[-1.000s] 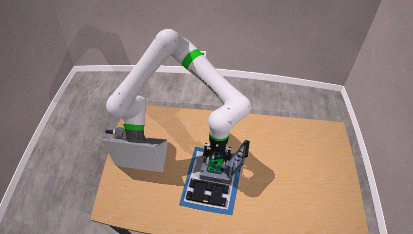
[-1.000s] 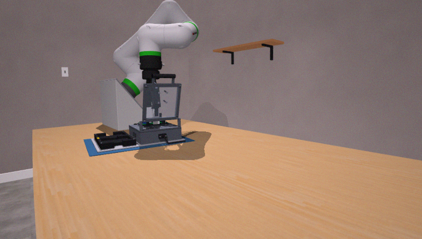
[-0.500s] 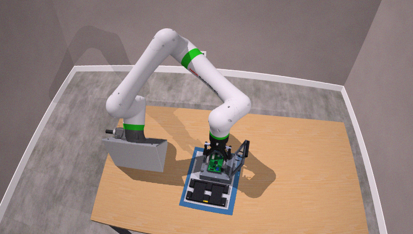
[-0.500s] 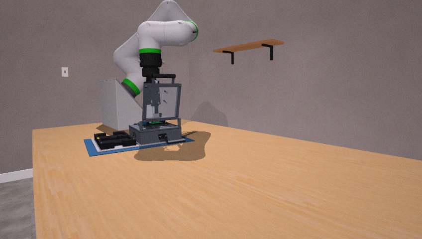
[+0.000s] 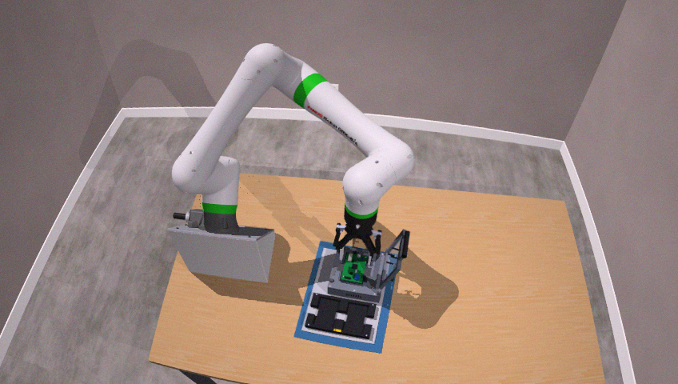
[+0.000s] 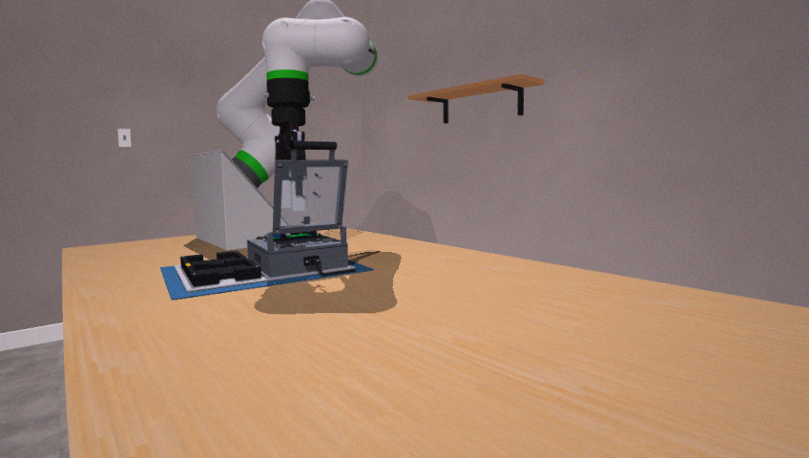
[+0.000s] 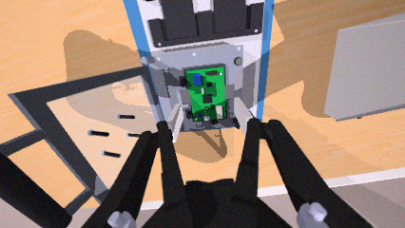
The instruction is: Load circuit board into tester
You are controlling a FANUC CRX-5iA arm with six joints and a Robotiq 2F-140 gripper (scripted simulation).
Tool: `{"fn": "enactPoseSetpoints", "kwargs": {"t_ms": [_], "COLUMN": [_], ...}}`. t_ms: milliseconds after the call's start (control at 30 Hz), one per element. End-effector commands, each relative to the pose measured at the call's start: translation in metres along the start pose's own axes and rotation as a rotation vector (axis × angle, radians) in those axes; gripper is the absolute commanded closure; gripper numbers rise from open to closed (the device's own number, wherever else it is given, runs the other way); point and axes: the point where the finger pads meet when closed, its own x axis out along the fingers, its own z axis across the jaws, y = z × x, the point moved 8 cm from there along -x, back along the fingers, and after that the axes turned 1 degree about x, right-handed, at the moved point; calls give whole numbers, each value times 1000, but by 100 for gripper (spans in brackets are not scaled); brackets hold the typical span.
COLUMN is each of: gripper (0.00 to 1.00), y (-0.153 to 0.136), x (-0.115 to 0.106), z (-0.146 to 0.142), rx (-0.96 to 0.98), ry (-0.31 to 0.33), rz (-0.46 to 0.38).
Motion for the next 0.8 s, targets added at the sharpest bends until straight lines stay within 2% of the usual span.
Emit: {"fn": "enactPoseSetpoints", "kwargs": {"t_ms": [0, 300, 367, 767], "gripper": [42, 42, 42, 42], "y": [0, 0, 0, 0], "x": [-21, -77, -77, -139], "z": [0, 0, 0, 0], "rx": [0, 0, 0, 0], "ry": [0, 0, 0, 0], "rz": [0, 0, 0, 0]}}
